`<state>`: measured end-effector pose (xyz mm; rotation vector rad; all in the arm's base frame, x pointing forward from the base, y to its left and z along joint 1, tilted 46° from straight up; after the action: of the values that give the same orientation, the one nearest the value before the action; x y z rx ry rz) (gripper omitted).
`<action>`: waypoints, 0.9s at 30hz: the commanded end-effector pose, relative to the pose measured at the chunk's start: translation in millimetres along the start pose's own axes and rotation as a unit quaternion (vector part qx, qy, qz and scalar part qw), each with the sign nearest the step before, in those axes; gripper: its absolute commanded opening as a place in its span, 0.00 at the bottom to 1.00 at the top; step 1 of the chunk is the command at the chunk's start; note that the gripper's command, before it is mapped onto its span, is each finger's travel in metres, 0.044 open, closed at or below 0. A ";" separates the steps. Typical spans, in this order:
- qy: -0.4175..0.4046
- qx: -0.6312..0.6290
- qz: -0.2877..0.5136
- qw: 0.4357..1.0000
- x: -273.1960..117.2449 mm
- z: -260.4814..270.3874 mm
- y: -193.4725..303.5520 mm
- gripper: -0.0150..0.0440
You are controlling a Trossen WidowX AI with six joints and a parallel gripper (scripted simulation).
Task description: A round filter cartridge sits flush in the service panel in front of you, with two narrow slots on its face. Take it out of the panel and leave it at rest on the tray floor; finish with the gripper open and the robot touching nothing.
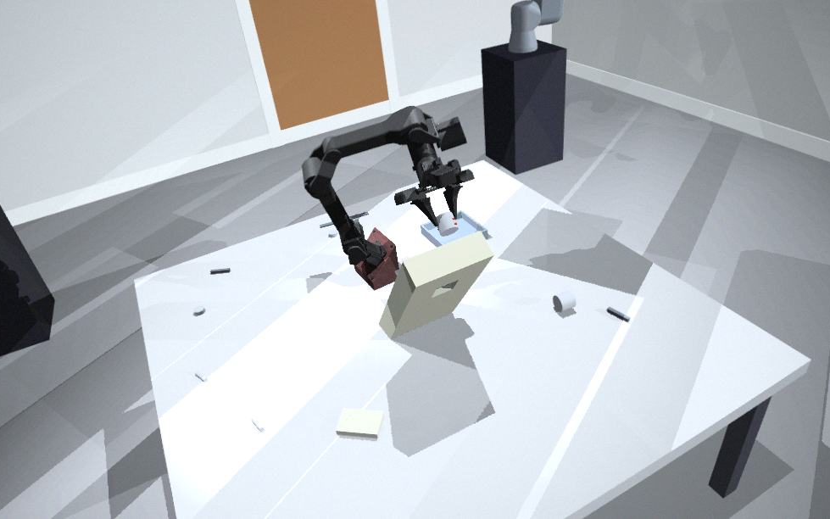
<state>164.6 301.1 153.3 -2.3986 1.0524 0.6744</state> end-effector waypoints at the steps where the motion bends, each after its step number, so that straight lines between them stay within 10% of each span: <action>1: -0.024 -0.033 -0.001 0.999 -5.4 9.5 3.9 0.25; 27: -0.257 -0.446 -0.071 0.854 -47.8 136.1 67.7 0.25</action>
<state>54.7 359.5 64.6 -2.6630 0.3925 1.8869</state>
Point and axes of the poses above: the point midway between the two fingers, 35 mm back from their tips, its own x axis out along the fingers, its own z axis across the jaws, y = z × x, the point moved 8 cm from there along -x, back along the fingers, and after that the axes turned 14 degrees about -x, right-handed, at the moved point
